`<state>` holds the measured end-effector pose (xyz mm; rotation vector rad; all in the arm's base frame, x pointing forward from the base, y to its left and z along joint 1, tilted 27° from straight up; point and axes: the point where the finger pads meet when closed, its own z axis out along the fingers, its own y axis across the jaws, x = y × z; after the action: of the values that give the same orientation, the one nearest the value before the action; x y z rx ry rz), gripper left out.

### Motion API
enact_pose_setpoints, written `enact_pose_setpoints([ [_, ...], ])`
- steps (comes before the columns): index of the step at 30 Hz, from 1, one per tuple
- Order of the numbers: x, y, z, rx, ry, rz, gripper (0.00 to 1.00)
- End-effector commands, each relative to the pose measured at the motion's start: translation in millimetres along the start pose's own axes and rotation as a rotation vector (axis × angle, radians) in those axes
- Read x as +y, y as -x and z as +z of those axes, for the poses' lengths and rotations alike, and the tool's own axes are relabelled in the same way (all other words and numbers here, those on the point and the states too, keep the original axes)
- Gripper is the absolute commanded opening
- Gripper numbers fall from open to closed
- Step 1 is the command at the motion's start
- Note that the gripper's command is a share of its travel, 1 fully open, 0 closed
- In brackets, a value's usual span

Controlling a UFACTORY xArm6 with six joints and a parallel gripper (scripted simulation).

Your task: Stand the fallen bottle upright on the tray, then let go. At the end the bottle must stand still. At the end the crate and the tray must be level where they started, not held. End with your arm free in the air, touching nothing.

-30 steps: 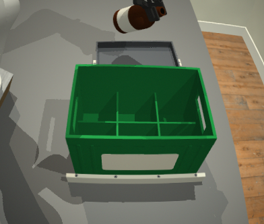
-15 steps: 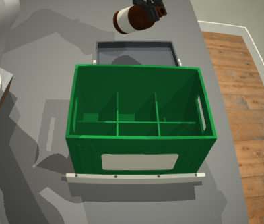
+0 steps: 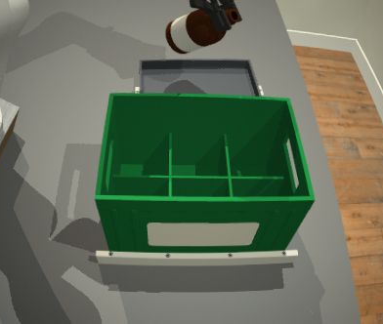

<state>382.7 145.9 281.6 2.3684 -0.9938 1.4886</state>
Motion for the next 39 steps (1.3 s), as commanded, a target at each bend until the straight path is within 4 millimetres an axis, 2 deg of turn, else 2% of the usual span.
enact_pose_setpoints([
  [1, -1.1, -1.0, -1.1, 0.032, -0.003, 0.004, 0.00],
  [39, -1.9, -1.3, -2.0, 0.086, -0.007, 0.006, 0.00],
])
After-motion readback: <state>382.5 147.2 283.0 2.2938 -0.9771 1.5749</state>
